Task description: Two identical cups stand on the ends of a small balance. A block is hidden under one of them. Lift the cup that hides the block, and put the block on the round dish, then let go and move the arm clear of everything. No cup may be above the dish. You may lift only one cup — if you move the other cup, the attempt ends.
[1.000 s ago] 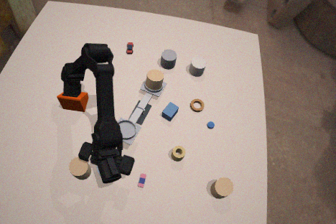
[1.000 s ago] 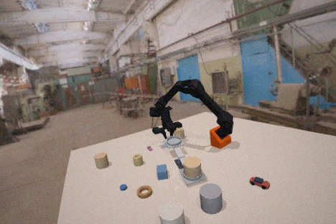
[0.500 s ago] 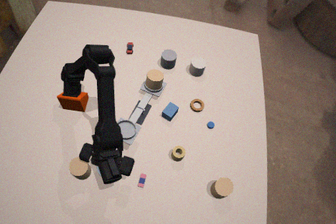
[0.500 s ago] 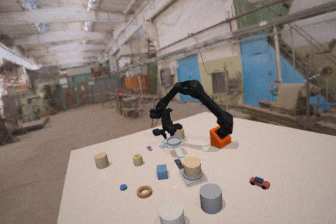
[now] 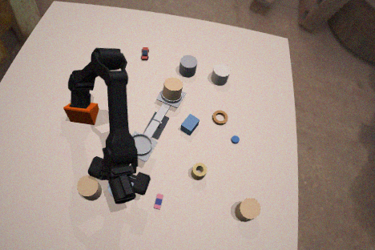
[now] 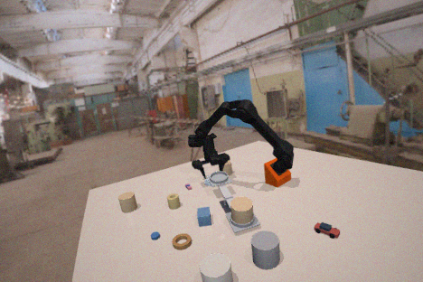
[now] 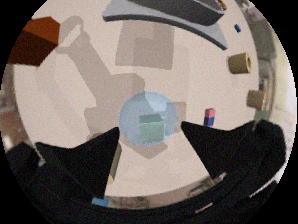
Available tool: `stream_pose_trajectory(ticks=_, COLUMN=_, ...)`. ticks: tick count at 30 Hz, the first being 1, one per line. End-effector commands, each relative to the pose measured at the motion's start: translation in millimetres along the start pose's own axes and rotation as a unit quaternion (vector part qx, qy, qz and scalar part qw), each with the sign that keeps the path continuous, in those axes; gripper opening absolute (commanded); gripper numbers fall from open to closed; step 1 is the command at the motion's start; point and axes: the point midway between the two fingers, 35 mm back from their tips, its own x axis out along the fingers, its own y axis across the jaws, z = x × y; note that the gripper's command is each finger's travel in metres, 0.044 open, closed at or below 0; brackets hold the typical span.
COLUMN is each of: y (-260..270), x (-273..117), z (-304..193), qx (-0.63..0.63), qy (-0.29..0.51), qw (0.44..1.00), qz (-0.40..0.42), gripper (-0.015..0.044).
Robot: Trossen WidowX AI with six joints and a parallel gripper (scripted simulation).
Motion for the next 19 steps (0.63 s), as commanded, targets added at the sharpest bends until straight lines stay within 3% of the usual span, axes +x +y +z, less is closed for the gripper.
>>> stream_pose_trajectory(ticks=1, y=-0.7, x=-33.2, z=-3.7, qx=-0.006, qy=0.007, qw=1.0, qz=-0.005, gripper=0.044)
stream_pose_trajectory(ticks=8, y=1.9, x=-45.9, z=-3.6, qx=-0.007, qy=0.004, qw=1.0, qz=-0.002, gripper=0.044)
stream_pose_trajectory(ticks=12, y=4.7, x=-85.1, z=-2.2, qx=-0.002, qy=0.003, qw=1.0, qz=-0.005, gripper=0.044)
stream_pose_trajectory(ticks=19, y=5.0, x=-87.6, z=-2.0, qx=-0.002, qy=0.003, qw=1.0, qz=-0.005, gripper=0.044)
